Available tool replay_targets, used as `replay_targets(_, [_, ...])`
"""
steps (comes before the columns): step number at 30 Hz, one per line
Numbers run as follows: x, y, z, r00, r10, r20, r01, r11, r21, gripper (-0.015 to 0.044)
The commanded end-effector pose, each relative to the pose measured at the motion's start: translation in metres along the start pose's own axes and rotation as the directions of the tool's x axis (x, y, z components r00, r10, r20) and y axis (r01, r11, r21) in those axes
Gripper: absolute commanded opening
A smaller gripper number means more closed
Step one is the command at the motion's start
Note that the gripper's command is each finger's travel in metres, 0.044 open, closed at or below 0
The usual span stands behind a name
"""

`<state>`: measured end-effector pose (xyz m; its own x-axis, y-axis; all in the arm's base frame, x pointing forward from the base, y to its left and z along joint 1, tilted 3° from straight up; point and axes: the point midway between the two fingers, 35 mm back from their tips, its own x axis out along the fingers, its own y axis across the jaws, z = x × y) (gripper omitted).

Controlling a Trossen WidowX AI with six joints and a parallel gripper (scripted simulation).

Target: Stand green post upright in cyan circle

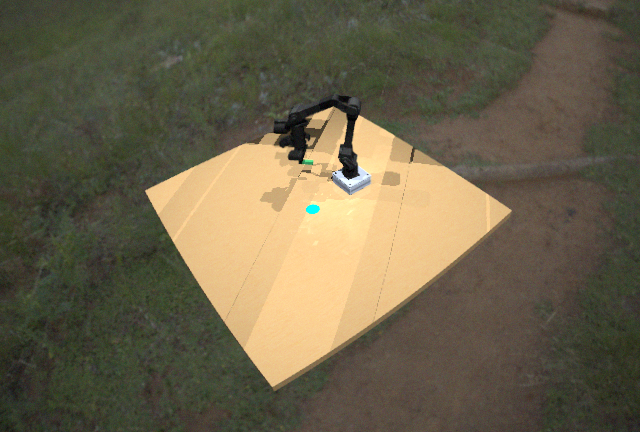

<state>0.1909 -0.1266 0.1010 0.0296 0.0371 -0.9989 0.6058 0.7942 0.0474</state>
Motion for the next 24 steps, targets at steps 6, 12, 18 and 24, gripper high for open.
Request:
replay_targets(6, [-0.009, 0.009, 0.0, 1.0, 0.004, 0.004, -0.004, 0.998, -0.07, 0.0023])
replay_targets(12, [-0.01, 0.022, -0.001, 1.0, 0.004, 0.004, -0.004, 0.984, -0.177, 0.0023])
replay_targets(18, [-0.012, 0.036, -0.002, 1.0, 0.005, 0.004, -0.003, 0.959, -0.282, 0.0023])
replay_targets(24, [-0.013, 0.05, -0.005, 1.0, 0.005, 0.004, -0.003, 0.923, -0.384, 0.0023])
